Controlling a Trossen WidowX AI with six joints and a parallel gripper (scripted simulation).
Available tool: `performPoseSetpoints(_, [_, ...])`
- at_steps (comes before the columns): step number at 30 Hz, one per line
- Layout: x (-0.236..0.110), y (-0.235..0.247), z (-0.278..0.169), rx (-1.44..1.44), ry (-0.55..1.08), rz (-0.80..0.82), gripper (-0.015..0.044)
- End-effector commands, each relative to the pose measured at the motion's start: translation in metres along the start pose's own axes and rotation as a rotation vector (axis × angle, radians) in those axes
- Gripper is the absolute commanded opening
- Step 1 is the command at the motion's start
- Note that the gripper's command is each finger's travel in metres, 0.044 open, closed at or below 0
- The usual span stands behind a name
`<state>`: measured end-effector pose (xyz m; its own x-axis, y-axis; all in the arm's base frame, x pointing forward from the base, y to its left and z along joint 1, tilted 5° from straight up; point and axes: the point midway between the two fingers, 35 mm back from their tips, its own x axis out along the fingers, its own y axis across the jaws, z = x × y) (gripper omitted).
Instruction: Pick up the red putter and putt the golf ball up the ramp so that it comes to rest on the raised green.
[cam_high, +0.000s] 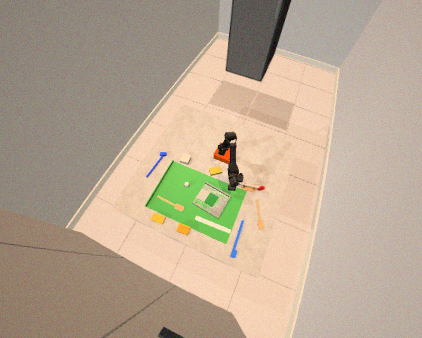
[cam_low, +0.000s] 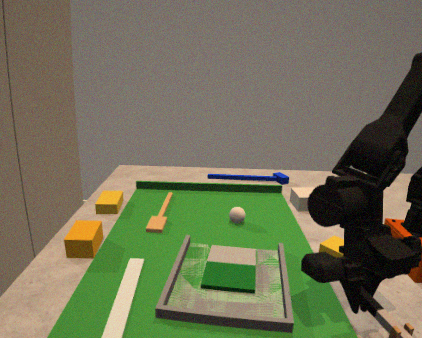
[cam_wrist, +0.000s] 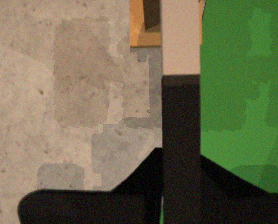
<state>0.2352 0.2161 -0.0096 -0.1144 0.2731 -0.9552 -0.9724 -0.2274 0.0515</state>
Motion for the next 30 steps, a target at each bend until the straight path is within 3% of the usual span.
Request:
performPoseSetpoints(1, [-0.006,-0.002,0.002,-0.001,0.001,-0.003,0.0000])
performPoseSetpoints(16, [-0.096,-0.001,0.026,0.000,0.000,0.000,0.0000])
performPoseSetpoints(30, [-0.100,-0.013,-0.018,0.226,0.048,-0.047,0.0000])
